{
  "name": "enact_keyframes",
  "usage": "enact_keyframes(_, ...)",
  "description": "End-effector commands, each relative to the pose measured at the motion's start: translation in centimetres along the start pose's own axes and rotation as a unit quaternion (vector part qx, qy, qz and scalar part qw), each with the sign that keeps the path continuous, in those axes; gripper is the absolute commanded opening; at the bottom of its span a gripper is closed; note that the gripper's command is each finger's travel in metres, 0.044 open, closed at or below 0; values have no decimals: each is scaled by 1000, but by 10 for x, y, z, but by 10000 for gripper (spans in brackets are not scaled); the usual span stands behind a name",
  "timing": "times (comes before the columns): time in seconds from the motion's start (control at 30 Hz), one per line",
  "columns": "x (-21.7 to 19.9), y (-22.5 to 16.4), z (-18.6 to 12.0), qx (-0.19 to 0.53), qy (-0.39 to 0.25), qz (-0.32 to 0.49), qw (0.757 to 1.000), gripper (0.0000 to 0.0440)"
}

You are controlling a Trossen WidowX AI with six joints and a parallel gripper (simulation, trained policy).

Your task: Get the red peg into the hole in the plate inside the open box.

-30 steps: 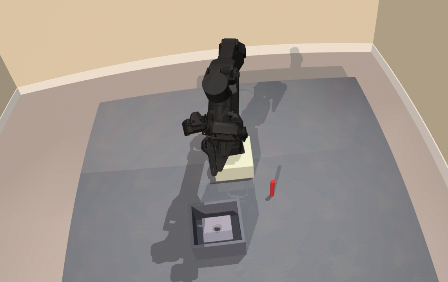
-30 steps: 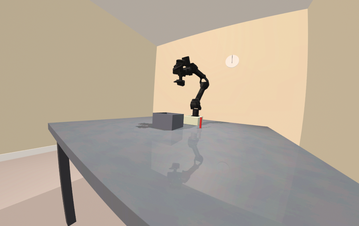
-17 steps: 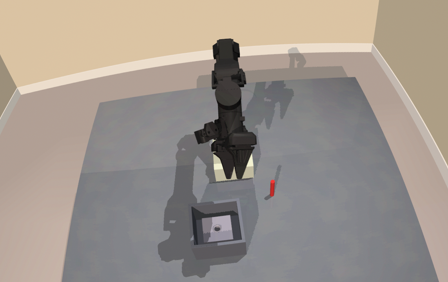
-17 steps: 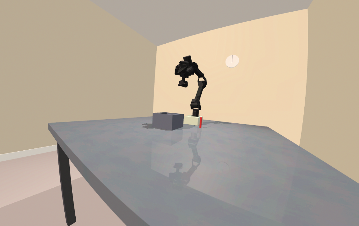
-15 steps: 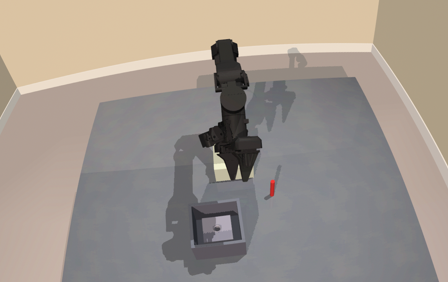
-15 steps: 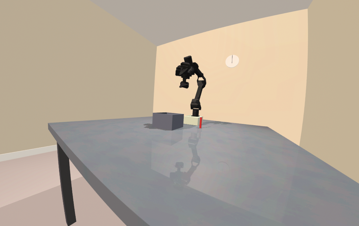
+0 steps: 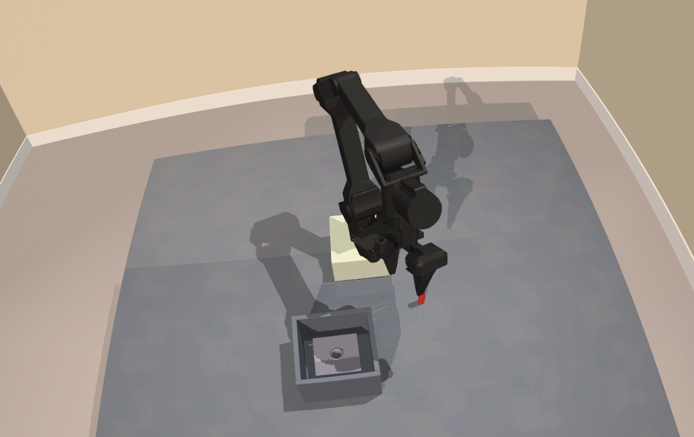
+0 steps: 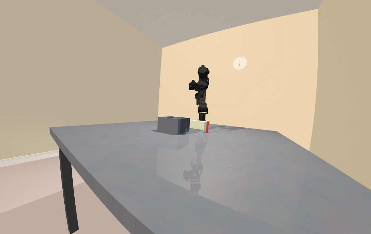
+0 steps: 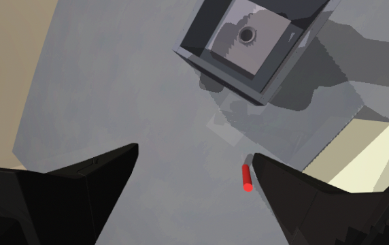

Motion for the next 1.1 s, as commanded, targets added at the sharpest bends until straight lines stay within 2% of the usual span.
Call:
enact_keyframes(0.0,-15,-15,14,-2,-62,-13,998,440)
enact_keyframes(0.27,-41,-36,40,-10,-153,-30,988,440)
enact_keyframes(0.5,-56,-47,66,-18,-195,-34,980,440)
enact_keyframes(0.73,-70,-56,95,-23,-205,-39,978,440)
enact_keyframes(1.07,-91,-67,134,-18,-182,-44,982,438)
Point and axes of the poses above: the point midway between the two fingers, 35 mm back from their tips, its own z axis out along the fingers, its own x axis across the jaws, y = z × x, the point moved 6 cm from there along -z, back along the fingers, and after that the axes turned 13 degrees about z, right-handed, at the moved point
